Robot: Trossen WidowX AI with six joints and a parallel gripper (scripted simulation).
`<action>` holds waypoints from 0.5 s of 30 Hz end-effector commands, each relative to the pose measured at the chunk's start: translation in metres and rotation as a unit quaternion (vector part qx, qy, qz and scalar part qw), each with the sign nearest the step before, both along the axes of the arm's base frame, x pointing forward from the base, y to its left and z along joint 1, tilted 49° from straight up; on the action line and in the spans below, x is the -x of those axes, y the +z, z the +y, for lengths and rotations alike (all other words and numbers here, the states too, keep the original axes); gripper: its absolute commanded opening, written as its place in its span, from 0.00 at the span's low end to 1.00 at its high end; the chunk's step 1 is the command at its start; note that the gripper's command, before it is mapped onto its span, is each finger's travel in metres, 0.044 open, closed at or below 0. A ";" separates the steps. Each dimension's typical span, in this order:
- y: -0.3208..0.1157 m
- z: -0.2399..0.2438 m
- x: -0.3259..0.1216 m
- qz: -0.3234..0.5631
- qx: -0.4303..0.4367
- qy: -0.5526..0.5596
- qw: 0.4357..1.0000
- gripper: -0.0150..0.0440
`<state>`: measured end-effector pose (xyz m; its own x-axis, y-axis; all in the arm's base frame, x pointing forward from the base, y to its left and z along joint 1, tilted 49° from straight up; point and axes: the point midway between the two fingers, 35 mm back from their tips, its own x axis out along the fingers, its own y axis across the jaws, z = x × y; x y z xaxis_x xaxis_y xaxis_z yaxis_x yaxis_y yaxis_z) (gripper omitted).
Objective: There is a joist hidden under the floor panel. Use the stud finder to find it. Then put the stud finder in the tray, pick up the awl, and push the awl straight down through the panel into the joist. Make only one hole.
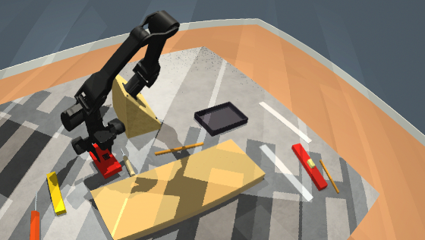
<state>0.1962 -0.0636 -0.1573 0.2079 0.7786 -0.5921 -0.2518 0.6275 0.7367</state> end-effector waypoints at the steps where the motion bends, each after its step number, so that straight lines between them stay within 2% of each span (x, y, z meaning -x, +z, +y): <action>1: 0.017 -0.025 -0.006 -0.008 0.010 -0.001 1.000 0.25; 8: 0.051 -0.057 -0.004 -0.008 0.009 0.000 1.000 0.25; 15: 0.050 -0.061 -0.011 -0.005 0.011 -0.002 1.000 0.25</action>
<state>0.2021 -0.1196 -0.1078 0.2181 0.7696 -0.6001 -0.2589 0.6385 0.7248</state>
